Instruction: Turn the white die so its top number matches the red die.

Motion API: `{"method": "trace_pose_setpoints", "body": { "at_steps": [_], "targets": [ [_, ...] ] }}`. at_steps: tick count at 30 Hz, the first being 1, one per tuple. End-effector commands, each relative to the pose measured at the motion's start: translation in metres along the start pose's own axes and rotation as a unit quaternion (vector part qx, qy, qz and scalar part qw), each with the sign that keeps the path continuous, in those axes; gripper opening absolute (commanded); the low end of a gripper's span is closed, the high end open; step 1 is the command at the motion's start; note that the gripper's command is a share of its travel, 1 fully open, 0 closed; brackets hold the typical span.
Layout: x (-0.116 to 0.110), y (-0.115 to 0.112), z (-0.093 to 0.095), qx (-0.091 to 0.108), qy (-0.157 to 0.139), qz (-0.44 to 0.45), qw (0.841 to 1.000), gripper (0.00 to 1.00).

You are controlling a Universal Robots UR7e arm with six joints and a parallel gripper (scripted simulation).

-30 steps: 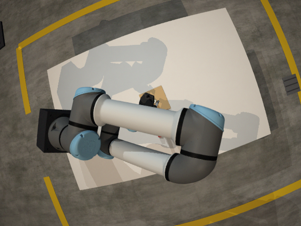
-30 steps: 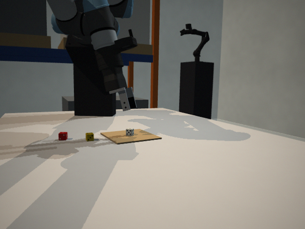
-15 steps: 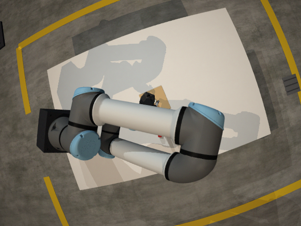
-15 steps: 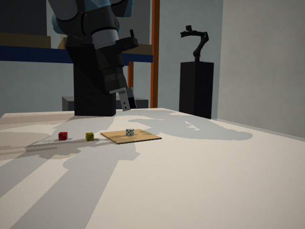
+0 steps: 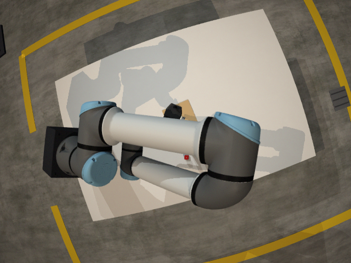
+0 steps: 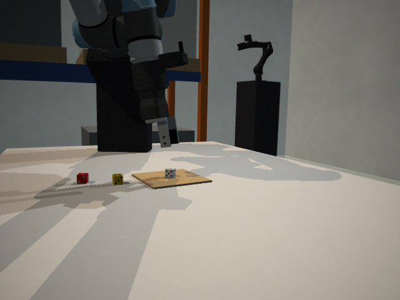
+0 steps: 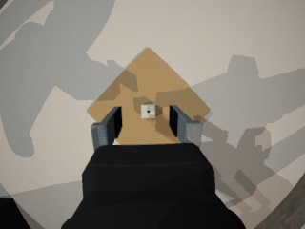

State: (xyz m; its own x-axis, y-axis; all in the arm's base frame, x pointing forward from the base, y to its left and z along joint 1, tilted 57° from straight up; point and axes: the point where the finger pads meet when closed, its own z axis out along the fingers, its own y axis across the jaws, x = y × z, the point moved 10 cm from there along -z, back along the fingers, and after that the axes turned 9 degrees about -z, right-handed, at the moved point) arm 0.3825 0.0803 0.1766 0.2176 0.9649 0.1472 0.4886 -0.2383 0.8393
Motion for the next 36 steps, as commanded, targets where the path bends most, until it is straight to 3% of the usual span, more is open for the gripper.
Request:
{"method": "trace_pose_setpoints", "body": {
  "at_steps": [1, 11, 36],
  "targets": [
    [0.007, 0.001, 0.001, 0.006, -0.028, 0.001, 1.0, 1.0],
    [0.018, 0.004, -0.003, 0.007, -0.07, -0.002, 0.997, 1.0],
    [0.022, 0.006, -0.005, 0.006, -0.082, -0.003, 0.997, 1.0]
  ]
}}
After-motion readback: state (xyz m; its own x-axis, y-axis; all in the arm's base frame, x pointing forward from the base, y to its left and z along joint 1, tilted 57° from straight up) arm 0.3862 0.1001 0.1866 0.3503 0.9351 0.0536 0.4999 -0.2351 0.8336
